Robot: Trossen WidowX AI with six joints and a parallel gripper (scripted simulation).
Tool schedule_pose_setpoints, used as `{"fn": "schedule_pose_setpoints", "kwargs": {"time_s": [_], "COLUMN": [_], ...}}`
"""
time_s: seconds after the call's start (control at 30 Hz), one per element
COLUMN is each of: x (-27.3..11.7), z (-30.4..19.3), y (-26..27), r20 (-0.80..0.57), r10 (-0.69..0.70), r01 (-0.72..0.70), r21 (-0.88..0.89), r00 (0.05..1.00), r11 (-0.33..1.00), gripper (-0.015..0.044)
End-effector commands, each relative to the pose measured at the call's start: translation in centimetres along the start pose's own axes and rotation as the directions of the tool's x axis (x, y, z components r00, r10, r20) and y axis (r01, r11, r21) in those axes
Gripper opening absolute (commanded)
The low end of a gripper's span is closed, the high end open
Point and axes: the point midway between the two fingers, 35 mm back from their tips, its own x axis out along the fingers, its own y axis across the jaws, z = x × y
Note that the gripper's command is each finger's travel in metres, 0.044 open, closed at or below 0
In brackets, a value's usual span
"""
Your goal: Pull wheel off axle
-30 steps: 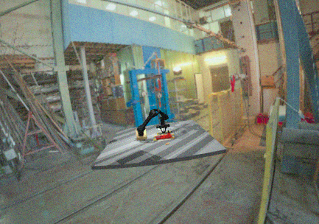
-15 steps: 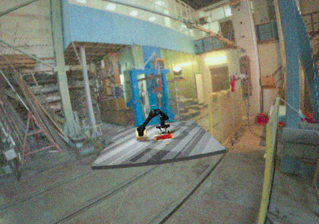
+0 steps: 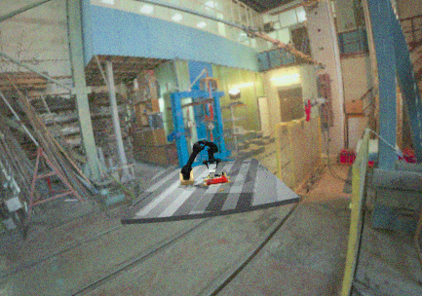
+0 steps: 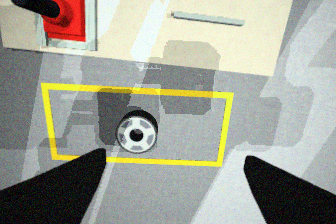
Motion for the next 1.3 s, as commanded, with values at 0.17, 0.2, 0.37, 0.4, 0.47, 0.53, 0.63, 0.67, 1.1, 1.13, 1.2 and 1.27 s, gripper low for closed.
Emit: {"fn": "schedule_pose_setpoints", "kwargs": {"time_s": [0.17, 0.2, 0.37, 0.4, 0.47, 0.53, 0.63, 0.67, 1.1, 1.13, 1.2, 1.27], "x": [-3.02, -3.02, -3.02, -3.02, -3.02, -3.02, -3.02, -3.02, -3.02, -3.02, -3.02, -3.02], "z": [1.96, 1.96, 1.96, 1.96, 1.96, 1.96, 1.96, 1.96, 1.96, 1.96, 1.96, 1.96], "y": [-4.9, -4.9, -4.9, -4.9, -4.9, -4.9, -4.9, -4.9, -4.9, -4.9, -4.9, -4.9], "r20": [-0.003, -0.003, -0.003, -0.003, -0.003, -0.003, -0.003, -0.003, -0.003, -0.003, -0.003, -0.003], "r10": [0.007, 0.007, 0.007, 0.007, 0.007, 0.007, 0.007, 0.007, 0.007, 0.007, 0.007, 0.007], "r01": [-0.007, -0.007, -0.007, -0.007, -0.007, -0.007, -0.007, -0.007, -0.007, -0.007, -0.007, -0.007], "r21": [-0.006, -0.006, -0.006, -0.006, -0.006, -0.006, -0.006, -0.006, -0.006, -0.006, -0.006, -0.006], "r00": [1.0, 1.0, 1.0, 1.0, 1.0, 1.0, 1.0, 1.0, 1.0, 1.0, 1.0, 1.0], "r11": [1.0, 1.0, 1.0, 1.0, 1.0, 1.0, 1.0, 1.0, 1.0, 1.0, 1.0, 1.0], "gripper": [0.044, 0.044, 0.044, 0.044, 0.044, 0.044, 0.044, 0.044, 0.044, 0.044, 0.044, 0.044]}}
